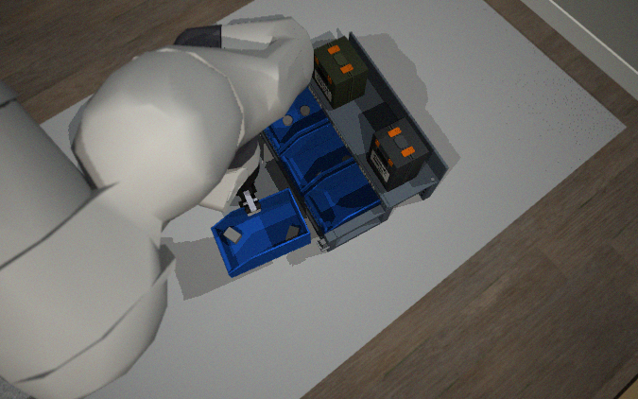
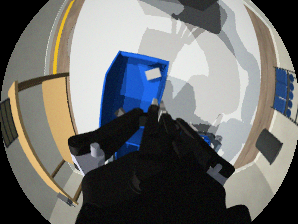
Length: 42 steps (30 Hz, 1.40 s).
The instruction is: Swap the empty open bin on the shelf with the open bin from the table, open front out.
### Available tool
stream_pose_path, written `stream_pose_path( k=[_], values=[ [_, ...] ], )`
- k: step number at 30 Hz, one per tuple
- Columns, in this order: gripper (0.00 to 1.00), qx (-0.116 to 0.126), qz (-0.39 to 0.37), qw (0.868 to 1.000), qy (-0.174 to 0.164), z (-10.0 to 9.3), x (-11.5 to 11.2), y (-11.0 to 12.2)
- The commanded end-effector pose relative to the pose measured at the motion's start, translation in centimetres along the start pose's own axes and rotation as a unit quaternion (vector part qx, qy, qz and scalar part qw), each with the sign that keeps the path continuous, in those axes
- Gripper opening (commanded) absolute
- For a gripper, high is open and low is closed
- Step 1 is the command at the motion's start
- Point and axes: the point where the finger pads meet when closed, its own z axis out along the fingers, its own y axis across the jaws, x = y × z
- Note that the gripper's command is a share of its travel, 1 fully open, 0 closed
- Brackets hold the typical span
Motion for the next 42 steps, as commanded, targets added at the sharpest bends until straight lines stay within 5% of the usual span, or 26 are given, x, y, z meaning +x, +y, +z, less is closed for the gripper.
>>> stream_pose_path(
  k=[1,12,21,31,42],
  values=[
    [0.0,0.002,-0.002,1.0,0.002,-0.1,0.1,-0.1],
    [0.0,0.002,-0.004,1.0,0.002,-0.1,0.2,0.5],
    [0.0,0.002,-0.016,1.0,0.002,-0.1,1.1,4.9],
    [0.0,0.002,-0.038,0.999,0.002,-0.1,2.5,12.5],
    [0.0,0.002,-0.041,0.999,0.002,-0.1,2.7,13.5]
  ],
)
